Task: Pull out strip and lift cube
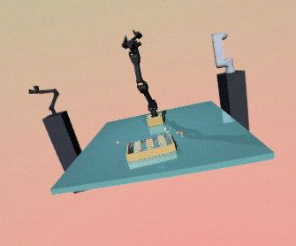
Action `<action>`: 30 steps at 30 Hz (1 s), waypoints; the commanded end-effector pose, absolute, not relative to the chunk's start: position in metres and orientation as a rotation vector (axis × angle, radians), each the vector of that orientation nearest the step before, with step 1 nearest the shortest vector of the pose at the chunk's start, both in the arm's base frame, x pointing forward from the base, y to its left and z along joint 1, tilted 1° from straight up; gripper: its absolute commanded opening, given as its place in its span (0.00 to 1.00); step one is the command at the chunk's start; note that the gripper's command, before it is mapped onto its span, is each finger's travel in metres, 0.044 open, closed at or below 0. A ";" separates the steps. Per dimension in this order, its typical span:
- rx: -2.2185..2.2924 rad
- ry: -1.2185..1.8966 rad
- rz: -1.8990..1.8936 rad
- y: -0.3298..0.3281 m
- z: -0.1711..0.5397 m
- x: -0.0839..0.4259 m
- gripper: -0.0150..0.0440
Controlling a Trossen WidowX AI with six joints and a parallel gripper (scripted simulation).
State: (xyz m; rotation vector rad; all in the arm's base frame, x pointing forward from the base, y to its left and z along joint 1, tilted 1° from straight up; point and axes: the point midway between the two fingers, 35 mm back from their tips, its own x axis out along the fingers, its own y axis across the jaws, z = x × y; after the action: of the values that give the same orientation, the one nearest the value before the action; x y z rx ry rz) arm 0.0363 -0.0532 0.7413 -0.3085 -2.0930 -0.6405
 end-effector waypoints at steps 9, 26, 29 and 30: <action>-0.821 -2.096 -1.092 -0.013 0.728 -0.029 0.93; -1.962 -1.912 -2.071 0.165 0.646 -0.058 0.93; -2.163 -1.857 -2.235 0.196 0.625 -0.039 0.93; -2.230 -1.838 -2.289 0.206 0.617 -0.031 0.93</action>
State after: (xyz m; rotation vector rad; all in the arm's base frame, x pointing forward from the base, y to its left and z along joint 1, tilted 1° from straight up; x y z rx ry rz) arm -0.0502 0.1765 0.6383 -2.0475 -1.8810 -2.1473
